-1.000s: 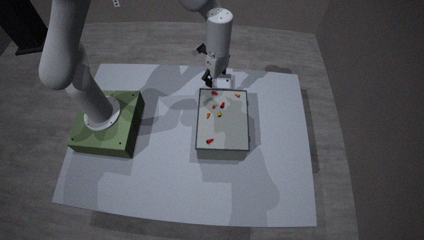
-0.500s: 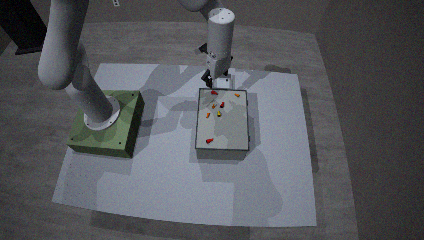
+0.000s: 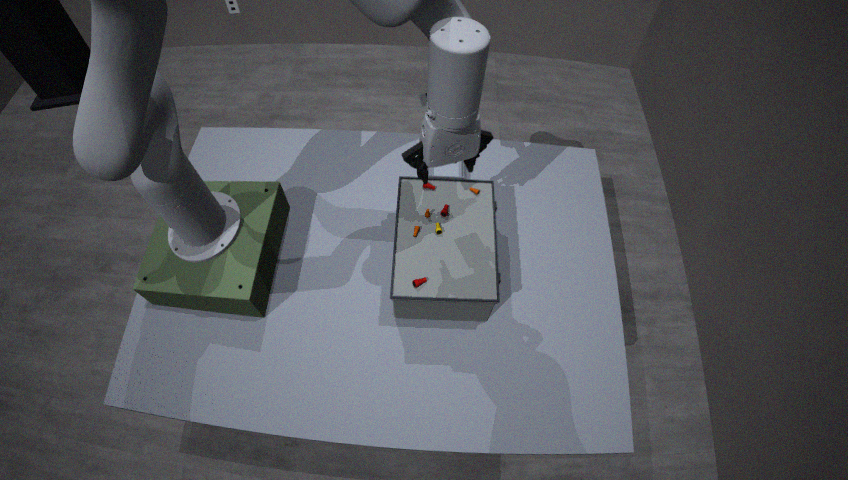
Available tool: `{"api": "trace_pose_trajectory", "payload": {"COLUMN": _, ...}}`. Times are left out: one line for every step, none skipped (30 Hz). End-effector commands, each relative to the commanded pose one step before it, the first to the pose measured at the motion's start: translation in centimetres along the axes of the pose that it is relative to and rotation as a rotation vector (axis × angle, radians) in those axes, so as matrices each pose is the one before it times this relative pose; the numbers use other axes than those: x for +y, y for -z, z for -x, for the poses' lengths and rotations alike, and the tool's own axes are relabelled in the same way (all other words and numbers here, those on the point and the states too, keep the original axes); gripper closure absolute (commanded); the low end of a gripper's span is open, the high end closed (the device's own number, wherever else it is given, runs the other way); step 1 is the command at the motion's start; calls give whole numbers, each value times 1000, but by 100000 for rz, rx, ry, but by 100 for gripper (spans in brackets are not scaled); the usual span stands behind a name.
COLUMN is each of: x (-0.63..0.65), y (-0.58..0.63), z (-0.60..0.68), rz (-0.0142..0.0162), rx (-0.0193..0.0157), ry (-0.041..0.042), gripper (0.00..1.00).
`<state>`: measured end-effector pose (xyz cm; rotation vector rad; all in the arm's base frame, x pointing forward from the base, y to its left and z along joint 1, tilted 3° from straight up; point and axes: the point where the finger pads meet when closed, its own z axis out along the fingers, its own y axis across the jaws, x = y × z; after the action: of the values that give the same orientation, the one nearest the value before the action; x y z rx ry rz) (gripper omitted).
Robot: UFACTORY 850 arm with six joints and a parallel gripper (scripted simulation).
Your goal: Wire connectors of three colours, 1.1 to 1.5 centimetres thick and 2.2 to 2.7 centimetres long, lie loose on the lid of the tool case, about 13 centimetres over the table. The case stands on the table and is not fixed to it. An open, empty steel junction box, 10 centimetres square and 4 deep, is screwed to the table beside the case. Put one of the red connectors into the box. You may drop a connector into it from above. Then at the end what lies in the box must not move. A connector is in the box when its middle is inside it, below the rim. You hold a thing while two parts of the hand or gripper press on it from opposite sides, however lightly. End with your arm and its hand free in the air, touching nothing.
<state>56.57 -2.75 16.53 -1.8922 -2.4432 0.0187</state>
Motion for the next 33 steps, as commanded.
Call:
{"api": "trace_pose_trajectory", "payload": {"x": -228, "y": 1824, "z": 2581, "rz": -545, "rx": -1315, "ry": -19111, "gripper": 0}}
{"api": "trace_pose_trajectory", "payload": {"x": 4, "y": 255, "z": 393, "rz": -1, "rx": -2, "ry": -2802, "gripper": 0}}
{"api": "trace_pose_trajectory", "payload": {"x": 13, "y": 329, "z": 506, "rz": -2, "rx": -3, "ry": -3603, "gripper": 0}}
{"api": "trace_pose_trajectory", "payload": {"x": 19, "y": 244, "z": 375, "rz": -2, "rx": -3, "ry": -2672, "gripper": 0}}
{"api": "trace_pose_trajectory", "payload": {"x": 36, "y": 351, "z": 539, "rz": -3, "rx": -5, "ry": -3838, "gripper": 0}}
{"api": "trace_pose_trajectory", "payload": {"x": 8, "y": 55, "z": 84, "rz": 0, "rx": -1, "ry": -598, "gripper": 0}}
{"api": "trace_pose_trajectory", "payload": {"x": 35, "y": 241, "z": 368, "rz": -2, "rx": -4, "ry": -2622, "gripper": 0}}
{"api": "trace_pose_trajectory", "payload": {"x": 18, "y": 101, "z": 154, "rz": -1, "rx": -2, "ry": -1099, "gripper": 0}}
{"api": "trace_pose_trajectory", "payload": {"x": 0, "y": 0, "z": 0, "rz": 0, "rx": 0, "ry": 0, "gripper": 0}}
{"api": "trace_pose_trajectory", "payload": {"x": 0, "y": 0, "z": 0, "rz": 0, "rx": 0, "ry": 0, "gripper": 0}}
{"api": "trace_pose_trajectory", "payload": {"x": 3, "y": 16, "z": 25, "rz": 0, "rx": 0, "ry": -175, "gripper": 0}}
{"api": "trace_pose_trajectory", "payload": {"x": 0, "y": 0, "z": 0, "rz": 0, "rx": 0, "ry": 0, "gripper": 0}}
{"api": "trace_pose_trajectory", "payload": {"x": 0, "y": 0, "z": 0, "rz": 0, "rx": 0, "ry": 0, "gripper": 0}}
{"api": "trace_pose_trajectory", "payload": {"x": 0, "y": 0, "z": 0, "rz": 0, "rx": 0, "ry": 0, "gripper": 0}}
{"api": "trace_pose_trajectory", "payload": {"x": 0, "y": 0, "z": 0, "rz": 0, "rx": 0, "ry": 0, "gripper": 0}}
{"api": "trace_pose_trajectory", "payload": {"x": 0, "y": 0, "z": 0, "rz": 0, "rx": 0, "ry": 0, "gripper": 0}}
{"api": "trace_pose_trajectory", "payload": {"x": 0, "y": 0, "z": 0, "rz": 0, "rx": 0, "ry": 0, "gripper": 100}}
{"api": "trace_pose_trajectory", "payload": {"x": 0, "y": 0, "z": 0, "rz": 0, "rx": 0, "ry": 0, "gripper": 100}}
{"api": "trace_pose_trajectory", "payload": {"x": 0, "y": 0, "z": 0, "rz": 0, "rx": 0, "ry": 0, "gripper": 100}}
{"api": "trace_pose_trajectory", "payload": {"x": 0, "y": 0, "z": 0, "rz": 0, "rx": 0, "ry": 0, "gripper": 100}}
{"api": "trace_pose_trajectory", "payload": {"x": 0, "y": 0, "z": 0, "rz": 0, "rx": 0, "ry": 0, "gripper": 100}}
{"api": "trace_pose_trajectory", "payload": {"x": 0, "y": 0, "z": 0, "rz": 0, "rx": 0, "ry": 0, "gripper": 100}}
{"api": "trace_pose_trajectory", "payload": {"x": 0, "y": 0, "z": 0, "rz": 0, "rx": 0, "ry": 0, "gripper": 100}}
{"api": "trace_pose_trajectory", "payload": {"x": 0, "y": 0, "z": 0, "rz": 0, "rx": 0, "ry": 0, "gripper": 100}}
{"api": "trace_pose_trajectory", "payload": {"x": 0, "y": 0, "z": 0, "rz": 0, "rx": 0, "ry": 0, "gripper": 100}}
{"api": "trace_pose_trajectory", "payload": {"x": 0, "y": 0, "z": 0, "rz": 0, "rx": 0, "ry": 0, "gripper": 100}}
{"api": "trace_pose_trajectory", "payload": {"x": 0, "y": 0, "z": 0, "rz": 0, "rx": 0, "ry": 0, "gripper": 100}}
{"api": "trace_pose_trajectory", "payload": {"x": 0, "y": 0, "z": 0, "rz": 0, "rx": 0, "ry": 0, "gripper": 100}}
{"api": "trace_pose_trajectory", "payload": {"x": 0, "y": 0, "z": 0, "rz": 0, "rx": 0, "ry": 0, "gripper": 100}}
{"api": "trace_pose_trajectory", "payload": {"x": 0, "y": 0, "z": 0, "rz": 0, "rx": 0, "ry": 0, "gripper": 100}}
{"api": "trace_pose_trajectory", "payload": {"x": 0, "y": 0, "z": 0, "rz": 0, "rx": 0, "ry": 0, "gripper": 100}}
{"api": "trace_pose_trajectory", "payload": {"x": 0, "y": 0, "z": 0, "rz": 0, "rx": 0, "ry": 0, "gripper": 100}}
{"api": "trace_pose_trajectory", "payload": {"x": 0, "y": 0, "z": 0, "rz": 0, "rx": 0, "ry": 0, "gripper": 100}}
